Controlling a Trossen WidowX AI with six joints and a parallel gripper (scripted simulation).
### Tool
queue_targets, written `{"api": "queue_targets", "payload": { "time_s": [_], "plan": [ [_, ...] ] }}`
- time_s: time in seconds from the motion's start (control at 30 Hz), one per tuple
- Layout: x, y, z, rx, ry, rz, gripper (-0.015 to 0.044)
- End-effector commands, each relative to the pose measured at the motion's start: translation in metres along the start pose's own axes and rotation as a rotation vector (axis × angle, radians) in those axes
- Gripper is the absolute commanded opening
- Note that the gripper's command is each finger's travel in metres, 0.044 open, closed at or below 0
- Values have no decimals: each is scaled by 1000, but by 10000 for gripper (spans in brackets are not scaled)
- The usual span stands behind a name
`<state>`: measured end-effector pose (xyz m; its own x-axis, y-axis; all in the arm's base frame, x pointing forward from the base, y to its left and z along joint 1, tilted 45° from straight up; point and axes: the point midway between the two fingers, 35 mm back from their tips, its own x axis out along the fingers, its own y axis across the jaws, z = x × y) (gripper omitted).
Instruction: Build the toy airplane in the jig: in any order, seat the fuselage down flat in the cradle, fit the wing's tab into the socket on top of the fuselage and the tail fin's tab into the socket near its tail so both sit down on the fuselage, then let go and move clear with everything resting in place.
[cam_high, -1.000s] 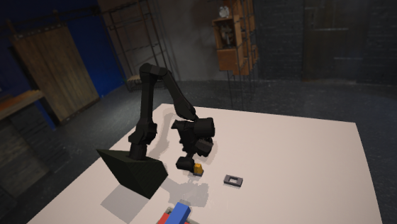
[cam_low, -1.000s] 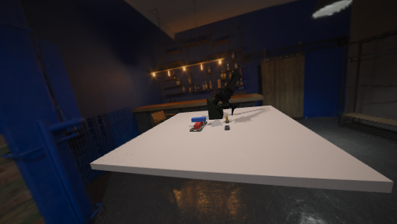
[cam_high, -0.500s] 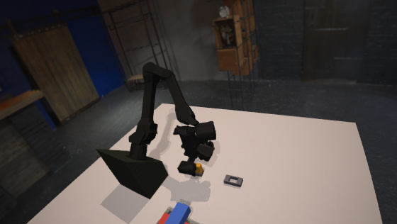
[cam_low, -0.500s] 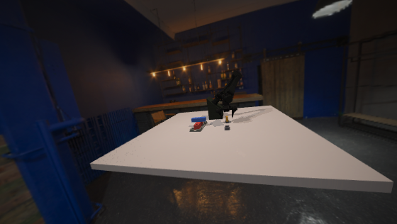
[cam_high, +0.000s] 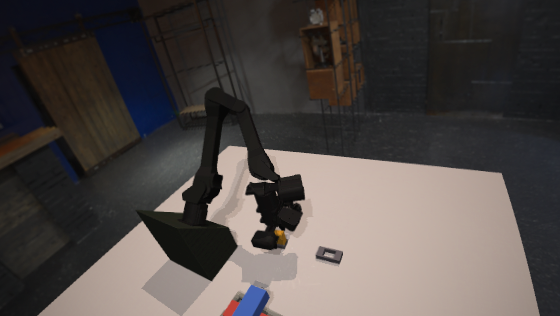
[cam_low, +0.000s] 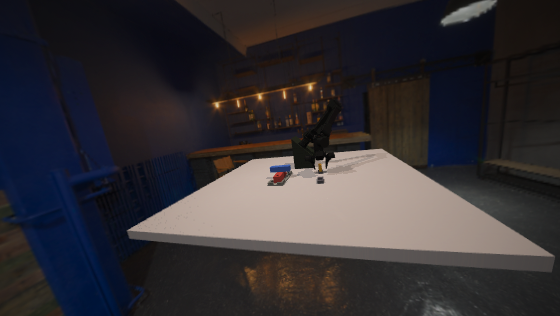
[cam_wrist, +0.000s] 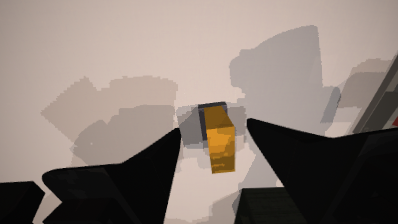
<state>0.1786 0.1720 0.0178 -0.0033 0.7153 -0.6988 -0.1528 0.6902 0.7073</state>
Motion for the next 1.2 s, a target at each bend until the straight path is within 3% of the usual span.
{"api": "queue_targets", "payload": {
  "time_s": [0.0,0.2,0.5,0.57,1.17],
  "plan": [
    [1,-2,-1,7,2,-6,256],
    [1,-2,-1,7,2,-6,99],
    [1,-2,-1,7,2,-6,39],
    [1,-2,-1,6,3,-6,0],
    [-32,-6,6,-49,20,-32,0]
  ]
}}
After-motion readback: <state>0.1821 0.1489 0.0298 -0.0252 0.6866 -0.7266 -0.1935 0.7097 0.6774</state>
